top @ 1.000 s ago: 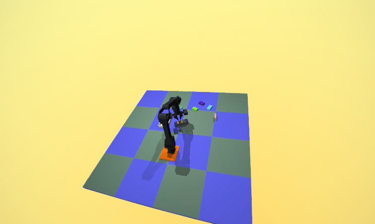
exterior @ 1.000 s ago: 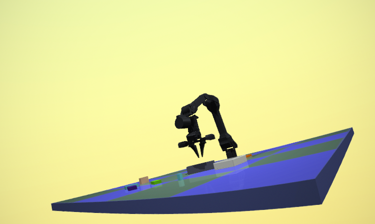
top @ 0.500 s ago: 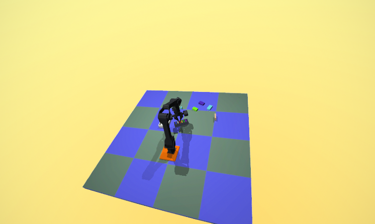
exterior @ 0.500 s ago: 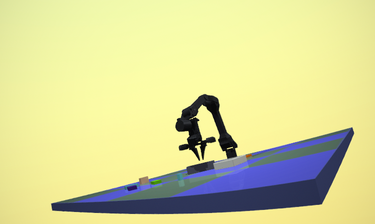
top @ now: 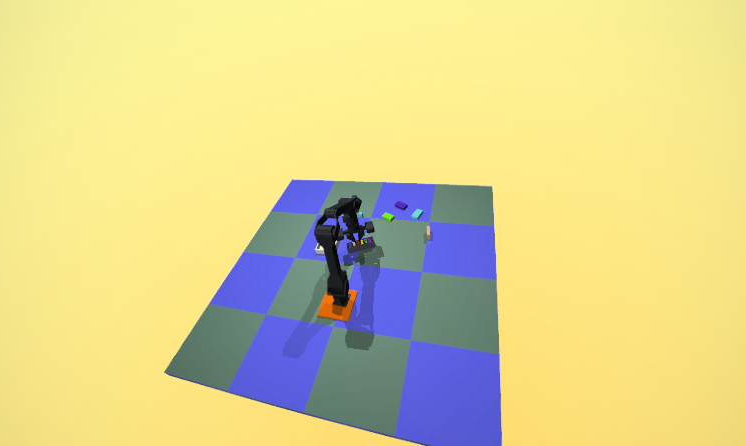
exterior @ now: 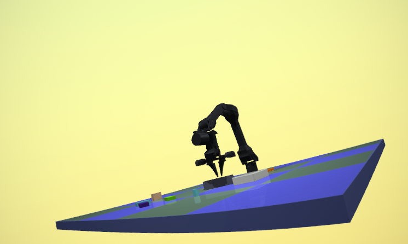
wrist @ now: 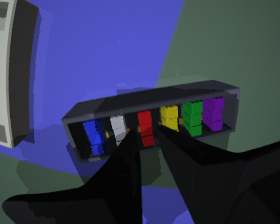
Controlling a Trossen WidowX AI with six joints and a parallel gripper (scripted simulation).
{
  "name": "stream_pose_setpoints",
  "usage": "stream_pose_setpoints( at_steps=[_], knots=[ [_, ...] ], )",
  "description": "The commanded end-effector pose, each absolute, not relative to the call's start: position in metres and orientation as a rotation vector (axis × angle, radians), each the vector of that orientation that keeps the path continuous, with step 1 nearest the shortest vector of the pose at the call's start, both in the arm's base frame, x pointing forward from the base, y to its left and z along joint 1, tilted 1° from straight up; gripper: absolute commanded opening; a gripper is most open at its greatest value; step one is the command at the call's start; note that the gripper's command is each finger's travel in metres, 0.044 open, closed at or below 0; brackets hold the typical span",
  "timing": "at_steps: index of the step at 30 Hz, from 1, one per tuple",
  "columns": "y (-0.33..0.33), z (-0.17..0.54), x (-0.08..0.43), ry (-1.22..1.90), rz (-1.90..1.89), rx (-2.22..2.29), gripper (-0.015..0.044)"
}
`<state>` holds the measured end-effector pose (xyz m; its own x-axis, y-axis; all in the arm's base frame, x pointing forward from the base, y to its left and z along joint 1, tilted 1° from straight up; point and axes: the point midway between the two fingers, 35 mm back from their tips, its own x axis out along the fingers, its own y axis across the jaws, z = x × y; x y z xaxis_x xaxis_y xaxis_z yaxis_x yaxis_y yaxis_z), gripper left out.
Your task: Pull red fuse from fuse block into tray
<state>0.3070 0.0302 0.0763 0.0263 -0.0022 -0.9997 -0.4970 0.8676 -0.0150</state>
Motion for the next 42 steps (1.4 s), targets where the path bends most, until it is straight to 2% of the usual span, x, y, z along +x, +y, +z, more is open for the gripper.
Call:
stream_pose_setpoints(
  at_steps=[1, 23, 34, 42],
  knots=[
    [0.029, 0.076, 0.307, 1.507, 0.397, -0.420, 0.0074],
    [0.029, 0.066, 0.307, 1.507, 0.397, -0.420, 0.0074],
    [0.030, 0.067, 0.307, 1.507, 0.400, -0.415, 0.0001],
    [0.030, 0.069, 0.307, 1.507, 0.400, -0.415, 0.0000]
  ],
)
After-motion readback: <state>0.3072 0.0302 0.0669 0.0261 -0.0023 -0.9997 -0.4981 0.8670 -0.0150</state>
